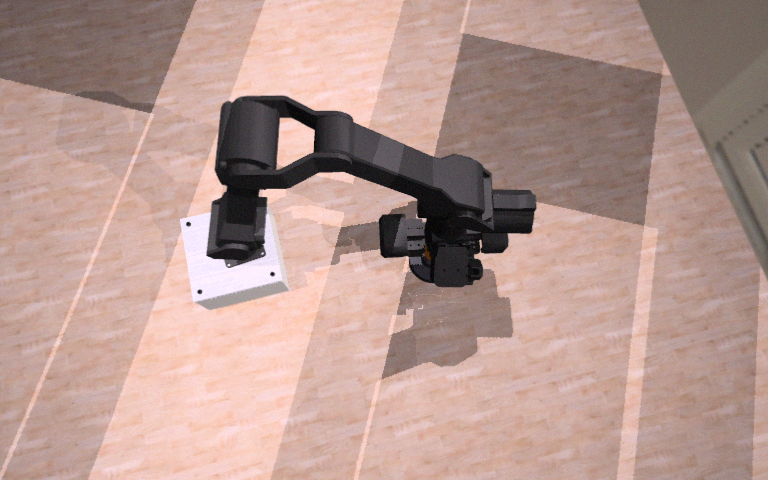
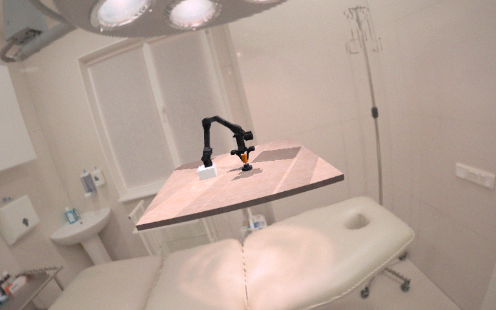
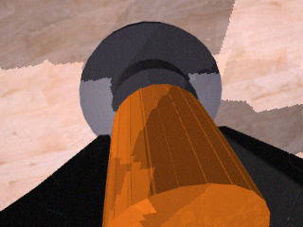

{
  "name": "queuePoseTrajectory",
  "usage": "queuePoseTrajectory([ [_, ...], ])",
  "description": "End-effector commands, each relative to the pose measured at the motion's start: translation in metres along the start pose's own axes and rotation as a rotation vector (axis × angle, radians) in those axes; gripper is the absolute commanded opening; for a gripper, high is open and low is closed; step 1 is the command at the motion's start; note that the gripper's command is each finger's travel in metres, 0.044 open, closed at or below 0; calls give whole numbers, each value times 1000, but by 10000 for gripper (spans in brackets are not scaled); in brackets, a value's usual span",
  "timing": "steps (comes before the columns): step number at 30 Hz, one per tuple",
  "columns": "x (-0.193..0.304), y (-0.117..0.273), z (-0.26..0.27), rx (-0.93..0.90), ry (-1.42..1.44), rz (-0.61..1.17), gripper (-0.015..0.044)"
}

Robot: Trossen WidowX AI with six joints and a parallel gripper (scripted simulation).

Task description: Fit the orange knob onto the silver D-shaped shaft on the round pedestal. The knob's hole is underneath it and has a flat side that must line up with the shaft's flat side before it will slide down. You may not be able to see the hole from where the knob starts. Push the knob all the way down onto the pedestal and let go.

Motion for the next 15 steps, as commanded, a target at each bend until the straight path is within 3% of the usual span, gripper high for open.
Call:
queuePoseTrajectory([
  [1,0,-1,-1,0,-4,0,0],
  [15,-1,4,-4,0,-29,0,0],
])
Point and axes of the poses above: the point midway between the two fingers, 35 mm back from their tips, its own y axis back along the fingers, its own z axis across the jaws, x = y × z, the point moved 2 cm from there along y, back along the fingers, and after that the axes turned 14 degrees about -y, right-handed, at the moved point
